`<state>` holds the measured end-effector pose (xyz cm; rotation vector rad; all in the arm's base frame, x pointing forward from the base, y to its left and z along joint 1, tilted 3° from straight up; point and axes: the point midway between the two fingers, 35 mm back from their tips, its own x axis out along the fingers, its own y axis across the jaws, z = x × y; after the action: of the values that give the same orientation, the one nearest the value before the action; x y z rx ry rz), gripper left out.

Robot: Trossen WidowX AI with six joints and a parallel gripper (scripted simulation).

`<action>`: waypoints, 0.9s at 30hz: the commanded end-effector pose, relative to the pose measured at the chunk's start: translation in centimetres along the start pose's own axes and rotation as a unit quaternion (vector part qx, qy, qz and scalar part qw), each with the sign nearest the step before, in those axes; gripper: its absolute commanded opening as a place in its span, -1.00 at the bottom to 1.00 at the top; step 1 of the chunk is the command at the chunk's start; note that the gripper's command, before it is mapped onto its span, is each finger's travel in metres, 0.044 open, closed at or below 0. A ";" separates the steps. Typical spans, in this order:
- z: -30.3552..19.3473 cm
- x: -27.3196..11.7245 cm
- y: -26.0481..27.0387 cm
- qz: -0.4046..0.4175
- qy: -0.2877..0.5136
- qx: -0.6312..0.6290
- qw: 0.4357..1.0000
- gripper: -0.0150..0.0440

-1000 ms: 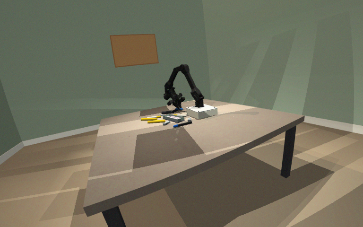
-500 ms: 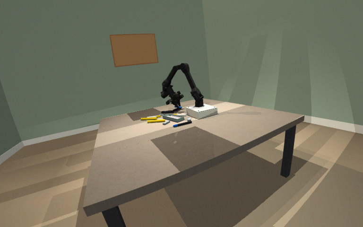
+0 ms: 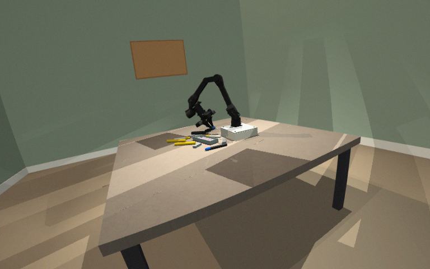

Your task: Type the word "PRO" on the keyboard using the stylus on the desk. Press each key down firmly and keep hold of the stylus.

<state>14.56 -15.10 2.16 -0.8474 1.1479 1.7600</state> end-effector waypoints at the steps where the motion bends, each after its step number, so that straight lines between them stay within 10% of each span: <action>1: 0.6 0.1 -0.2 0.022 0.020 0.013 0.999 -0.49; 27: 4.6 -1.1 -3.7 0.108 0.243 0.084 0.960 -0.49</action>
<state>18.01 -10.77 3.24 -1.0876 1.6949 1.6556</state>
